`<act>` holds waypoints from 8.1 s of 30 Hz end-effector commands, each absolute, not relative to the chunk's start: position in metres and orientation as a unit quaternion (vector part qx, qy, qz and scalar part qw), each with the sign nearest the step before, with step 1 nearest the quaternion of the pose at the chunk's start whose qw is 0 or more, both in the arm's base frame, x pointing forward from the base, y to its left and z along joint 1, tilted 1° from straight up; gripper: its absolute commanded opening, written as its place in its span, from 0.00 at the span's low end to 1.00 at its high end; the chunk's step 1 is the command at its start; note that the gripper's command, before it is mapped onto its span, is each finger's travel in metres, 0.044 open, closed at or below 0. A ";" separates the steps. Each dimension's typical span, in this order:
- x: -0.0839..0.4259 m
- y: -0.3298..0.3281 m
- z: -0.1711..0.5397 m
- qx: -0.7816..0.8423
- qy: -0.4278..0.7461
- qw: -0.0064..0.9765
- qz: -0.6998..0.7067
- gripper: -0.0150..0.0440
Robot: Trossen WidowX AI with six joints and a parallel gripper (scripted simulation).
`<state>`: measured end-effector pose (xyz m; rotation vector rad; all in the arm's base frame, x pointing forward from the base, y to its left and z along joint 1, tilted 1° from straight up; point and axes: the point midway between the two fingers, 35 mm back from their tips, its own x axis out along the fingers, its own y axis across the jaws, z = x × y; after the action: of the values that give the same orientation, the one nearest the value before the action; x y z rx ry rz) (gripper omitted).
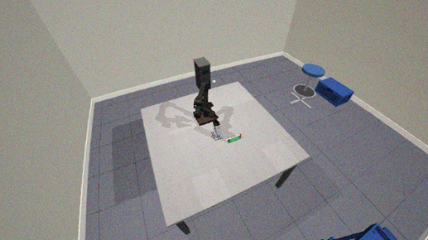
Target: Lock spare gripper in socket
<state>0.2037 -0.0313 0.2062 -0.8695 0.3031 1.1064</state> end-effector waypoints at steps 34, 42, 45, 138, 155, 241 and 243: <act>0.221 0.066 0.237 -0.415 0.155 0.757 0.480 0.56; 0.231 0.076 0.243 -0.409 0.176 0.757 0.478 0.56; 0.254 0.071 0.243 -0.413 0.237 0.738 0.478 0.56; 0.409 0.072 0.033 -0.534 0.585 0.473 0.386 0.29; 0.409 0.073 0.047 -0.534 0.585 0.473 0.386 0.25; 0.313 0.078 0.059 -0.521 0.592 0.474 0.391 0.25; 0.313 0.078 0.058 -0.521 0.592 0.474 0.391 0.25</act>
<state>0.3127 0.0771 0.0617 -1.2816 1.4548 0.9602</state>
